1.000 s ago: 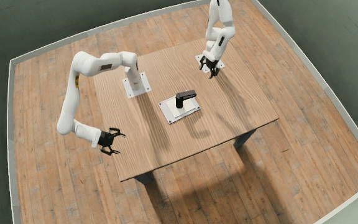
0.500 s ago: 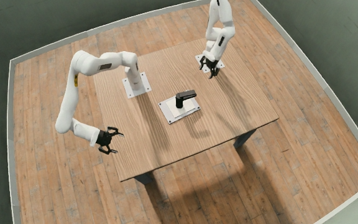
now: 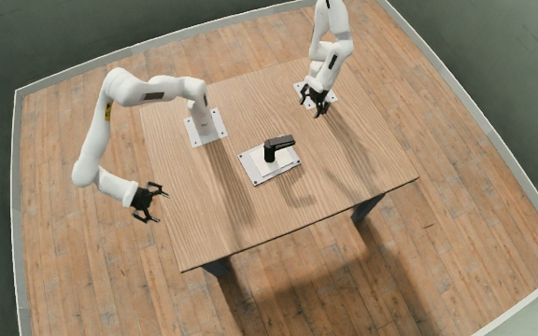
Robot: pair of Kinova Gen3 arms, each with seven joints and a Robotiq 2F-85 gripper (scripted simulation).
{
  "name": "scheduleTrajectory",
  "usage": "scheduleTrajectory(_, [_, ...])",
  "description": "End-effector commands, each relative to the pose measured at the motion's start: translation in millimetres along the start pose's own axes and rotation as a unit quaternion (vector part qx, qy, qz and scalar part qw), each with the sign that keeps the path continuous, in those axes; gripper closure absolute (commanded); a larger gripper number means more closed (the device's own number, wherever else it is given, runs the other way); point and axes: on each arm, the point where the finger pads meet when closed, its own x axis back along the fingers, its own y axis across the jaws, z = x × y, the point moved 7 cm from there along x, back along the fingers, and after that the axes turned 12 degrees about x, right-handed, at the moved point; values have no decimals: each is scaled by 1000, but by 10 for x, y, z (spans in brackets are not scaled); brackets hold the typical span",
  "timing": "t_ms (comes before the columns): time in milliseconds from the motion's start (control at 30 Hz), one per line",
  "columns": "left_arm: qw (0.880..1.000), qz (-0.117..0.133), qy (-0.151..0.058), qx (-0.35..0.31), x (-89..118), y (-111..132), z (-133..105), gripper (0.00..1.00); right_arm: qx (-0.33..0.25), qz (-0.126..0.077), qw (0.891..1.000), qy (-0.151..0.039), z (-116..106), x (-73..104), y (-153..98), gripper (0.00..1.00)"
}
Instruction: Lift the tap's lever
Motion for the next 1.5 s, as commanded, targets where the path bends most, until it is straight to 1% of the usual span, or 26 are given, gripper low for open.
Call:
scheduleTrajectory(0, [1000, 0, 0, 0, 2, -2, 3, 2, 39, -13, 999, -33, -282, 238, -122, 2])
scheduleTrajectory(100, [1000, 0, 0, 0, 2, -2, 3, 2, 72, -17, 995, -64, -529, 444, -251, 2])
scheduleTrajectory(167, [1000, 0, 0, 0, 2, -2, 3, 2, 72, -17, 995, -64, -529, 444, -251, 2])
scheduleTrajectory(267, [1000, 0, 0, 0, 2, -2, 3, 2, 95, -19, 992, -86, -699, 589, -351, 2])
scheduleTrajectory(300, [1000, 0, 0, 0, 2, -2, 3, 2, 95, -19, 992, -86, -699, 589, -351, 2])
scheduleTrajectory(333, [1000, 0, 0, 0, 2, -2, 3, 2, 106, -19, 989, -97, -785, 664, -406, 2])
scheduleTrajectory(367, [1000, 0, 0, 0, 2, -2, 3, 2, 106, -19, 989, -97, -785, 664, -406, 2])
scheduleTrajectory(400, [1000, 0, 0, 0, 2, -2, 3, 2, 118, -18, 987, -109, -870, 740, -464, 2])
scheduleTrajectory(433, [1000, 0, 0, 0, 2, -2, 3, 2, 118, -18, 987, -109, -870, 740, -464, 2])
scheduleTrajectory(467, [1000, 0, 0, 0, 2, -2, 3, 2, 130, -17, 984, -121, -955, 816, -524, 2])
scheduleTrajectory(500, [1000, 0, 0, 0, 2, -2, 3, 2, 130, -17, 984, -121, -955, 816, -524, 2])
scheduleTrajectory(533, [1000, 0, 0, 0, 2, -2, 3, 2, 142, -16, 981, -132, -1040, 892, -587, 2])
scheduleTrajectory(567, [1000, 0, 0, 0, 2, -2, 3, 2, 142, -16, 981, -132, -1040, 892, -587, 2])
scheduleTrajectory(600, [1000, 0, 0, 0, 2, -2, 3, 2, 153, -14, 977, -144, -1123, 969, -652, 2])
scheduleTrajectory(633, [1000, 0, 0, 0, 2, -2, 3, 2, 153, -14, 977, -144, -1123, 969, -652, 2])
scheduleTrajectory(667, [1000, 0, 0, 0, 2, -2, 3, 2, 165, -11, 974, -156, -1206, 1046, -719, 2])
scheduleTrajectory(733, [1000, 0, 0, 0, 2, -2, 3, 2, 165, -11, 974, -156, -1206, 1046, -719, 2])
scheduleTrajectory(800, [1000, 0, 0, 0, 2, -2, 3, 2, 188, -5, 966, -179, -1365, 1198, -859, 2])
scheduleTrajectory(833, [1000, 0, 0, 0, 2, -2, 3, 2, 188, -5, 966, -179, -1365, 1198, -859, 2])
scheduleTrajectory(867, [1000, 0, 0, 0, 2, -2, 3, 2, 199, -1, 961, -191, -1441, 1273, -931, 2])
scheduleTrajectory(900, [1000, 0, 0, 0, 2, -2, 3, 2, 199, -1, 961, -191, -1441, 1273, -931, 2])
scheduleTrajectory(1067, [1000, 0, 0, 0, 2, -2, 3, 2, 231, 13, 947, -223, -1655, 1492, -1154, 2])
scheduleTrajectory(1100, [1000, 0, 0, 0, 2, -2, 3, 2, 231, 13, 947, -223, -1655, 1492, -1154, 2])
scheduleTrajectory(1200, [1000, 0, 0, 0, 2, -2, 3, 2, 251, 24, 937, -243, -1784, 1629, -1303, 2])
scheduleTrajectory(1300, [1000, 0, 0, 0, 2, -2, 3, 2, 251, 24, 937, -243, -1784, 1629, -1303, 2])
scheduleTrajectory(1467, [1000, 0, 0, 0, 2, -2, 3, 2, 286, 50, 916, -278, -2003, 1880, -1594, 2])
